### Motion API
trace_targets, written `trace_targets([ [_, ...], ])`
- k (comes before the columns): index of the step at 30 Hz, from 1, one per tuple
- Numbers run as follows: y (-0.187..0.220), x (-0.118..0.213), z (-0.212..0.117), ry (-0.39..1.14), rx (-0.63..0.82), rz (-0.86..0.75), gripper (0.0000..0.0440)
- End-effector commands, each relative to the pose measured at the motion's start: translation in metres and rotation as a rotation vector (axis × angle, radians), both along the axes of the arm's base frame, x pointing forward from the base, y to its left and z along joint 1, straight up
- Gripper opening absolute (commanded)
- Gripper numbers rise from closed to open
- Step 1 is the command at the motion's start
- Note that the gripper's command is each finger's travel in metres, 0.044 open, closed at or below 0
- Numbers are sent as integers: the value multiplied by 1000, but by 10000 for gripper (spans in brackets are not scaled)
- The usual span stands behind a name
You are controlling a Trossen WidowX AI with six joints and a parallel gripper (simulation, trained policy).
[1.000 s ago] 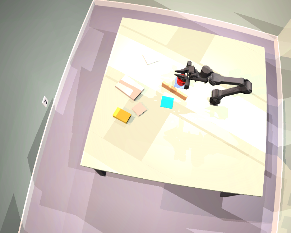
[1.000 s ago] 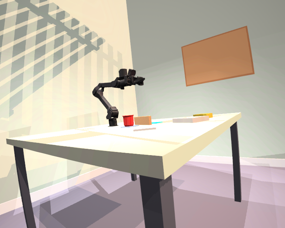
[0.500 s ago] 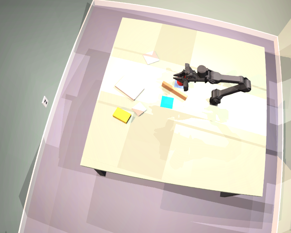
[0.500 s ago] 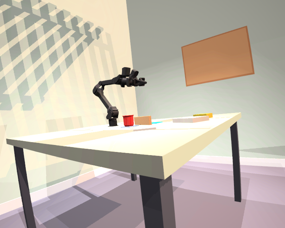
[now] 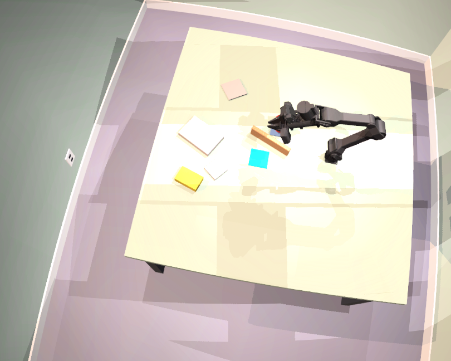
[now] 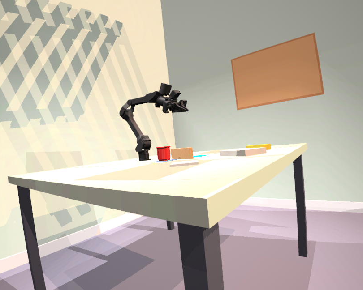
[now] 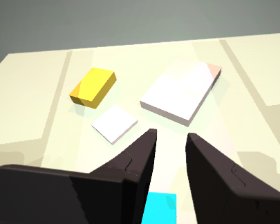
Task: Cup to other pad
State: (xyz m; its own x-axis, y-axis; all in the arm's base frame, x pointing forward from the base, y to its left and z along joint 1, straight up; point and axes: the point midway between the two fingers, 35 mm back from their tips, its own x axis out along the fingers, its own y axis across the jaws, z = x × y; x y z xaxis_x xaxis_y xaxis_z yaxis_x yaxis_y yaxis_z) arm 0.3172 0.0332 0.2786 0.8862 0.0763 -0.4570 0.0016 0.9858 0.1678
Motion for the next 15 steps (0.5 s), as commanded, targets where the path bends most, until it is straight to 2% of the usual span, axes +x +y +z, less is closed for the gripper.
trace_targets([
  [1, 3, -1, -4, 66, 12, 3, 82],
  [15, 3, -7, -26, 300, -13, 0, 100],
])
